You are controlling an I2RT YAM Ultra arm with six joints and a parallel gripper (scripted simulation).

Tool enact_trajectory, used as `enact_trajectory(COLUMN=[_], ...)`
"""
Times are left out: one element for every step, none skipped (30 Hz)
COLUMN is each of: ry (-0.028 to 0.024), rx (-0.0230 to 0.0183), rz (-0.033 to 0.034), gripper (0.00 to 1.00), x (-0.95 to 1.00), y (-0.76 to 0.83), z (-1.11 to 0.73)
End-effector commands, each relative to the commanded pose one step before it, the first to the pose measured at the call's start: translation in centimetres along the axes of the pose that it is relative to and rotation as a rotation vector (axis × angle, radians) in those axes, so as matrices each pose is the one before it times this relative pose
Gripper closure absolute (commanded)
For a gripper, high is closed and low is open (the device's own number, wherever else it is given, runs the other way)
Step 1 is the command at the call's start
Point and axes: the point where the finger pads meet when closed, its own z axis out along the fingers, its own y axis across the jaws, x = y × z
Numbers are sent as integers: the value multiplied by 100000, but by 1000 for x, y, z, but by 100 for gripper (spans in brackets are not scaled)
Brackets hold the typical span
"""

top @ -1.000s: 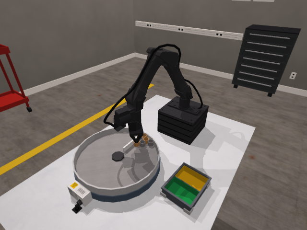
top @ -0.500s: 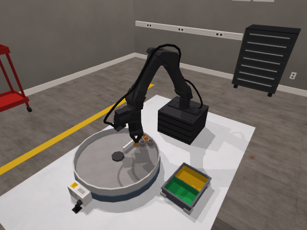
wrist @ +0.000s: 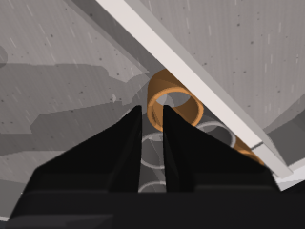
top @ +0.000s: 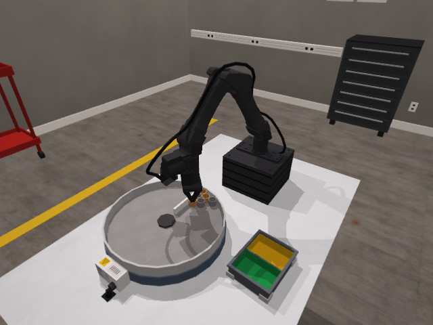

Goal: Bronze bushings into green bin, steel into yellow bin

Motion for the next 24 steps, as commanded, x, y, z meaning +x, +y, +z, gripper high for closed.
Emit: enact_trajectory(ry=[-740,398,-120,155,-392,0,0,-2761,19,32,0,0,0,0,0,0,0,0,0,0,0,0,0,0], rx=[-1057,229,-71,89,-229,0,0,-1610,10,19,0,0,0,0,0,0,0,0,0,0,0,0,0,0], rz=[-220,-19,-27,-21,-20,0,0,-36,-1,0,0,0,0,0,0,0,0,0,0,0,0,0,0,0], gripper=[88,88,88,88,88,88,88,88,88,88,88,88,88,88,88,88,88,88,88,88,88,88,88,88], x=[-69,328,49,96,-148,0,0,-1077,18,8,0,0,0,0,0,0,0,0,0,0,0,0,0,0], y=[195,-146,22,-10,121,0,0,650,-7,-5,0,0,0,0,0,0,0,0,0,0,0,0,0,0], z=[-142,186,-38,-53,-168,0,0,-628,10,0,0,0,0,0,0,0,0,0,0,0,0,0,0,0])
